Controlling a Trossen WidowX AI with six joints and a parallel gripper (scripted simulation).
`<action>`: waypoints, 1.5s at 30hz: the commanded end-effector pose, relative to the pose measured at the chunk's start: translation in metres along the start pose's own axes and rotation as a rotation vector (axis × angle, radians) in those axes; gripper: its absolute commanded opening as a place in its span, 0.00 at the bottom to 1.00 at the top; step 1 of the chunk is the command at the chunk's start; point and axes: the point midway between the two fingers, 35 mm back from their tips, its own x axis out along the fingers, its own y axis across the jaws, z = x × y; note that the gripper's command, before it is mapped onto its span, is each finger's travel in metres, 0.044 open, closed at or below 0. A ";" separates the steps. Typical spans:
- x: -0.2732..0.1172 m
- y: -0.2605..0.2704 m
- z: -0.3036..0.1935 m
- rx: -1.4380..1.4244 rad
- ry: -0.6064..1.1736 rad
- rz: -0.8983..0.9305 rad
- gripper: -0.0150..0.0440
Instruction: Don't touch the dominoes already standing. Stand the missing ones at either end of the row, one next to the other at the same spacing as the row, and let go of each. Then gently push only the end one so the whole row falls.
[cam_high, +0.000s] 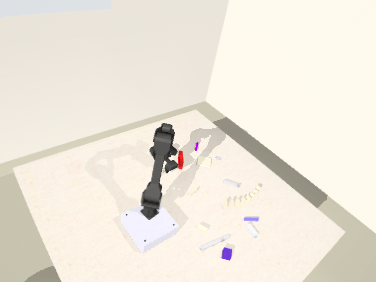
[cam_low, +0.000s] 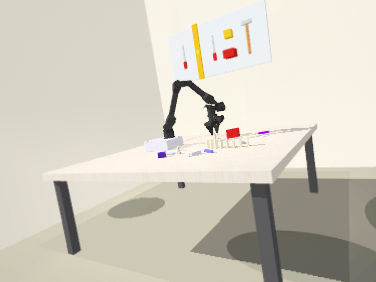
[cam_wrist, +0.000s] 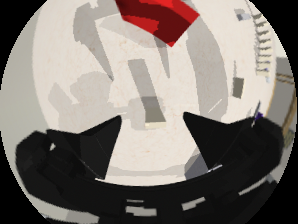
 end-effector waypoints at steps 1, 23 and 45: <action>0.009 -0.002 -0.003 0.002 0.014 -0.008 1.00; 0.009 -0.002 -0.003 0.002 0.014 -0.008 0.44; -0.128 -0.009 0.008 0.024 0.010 -0.007 0.44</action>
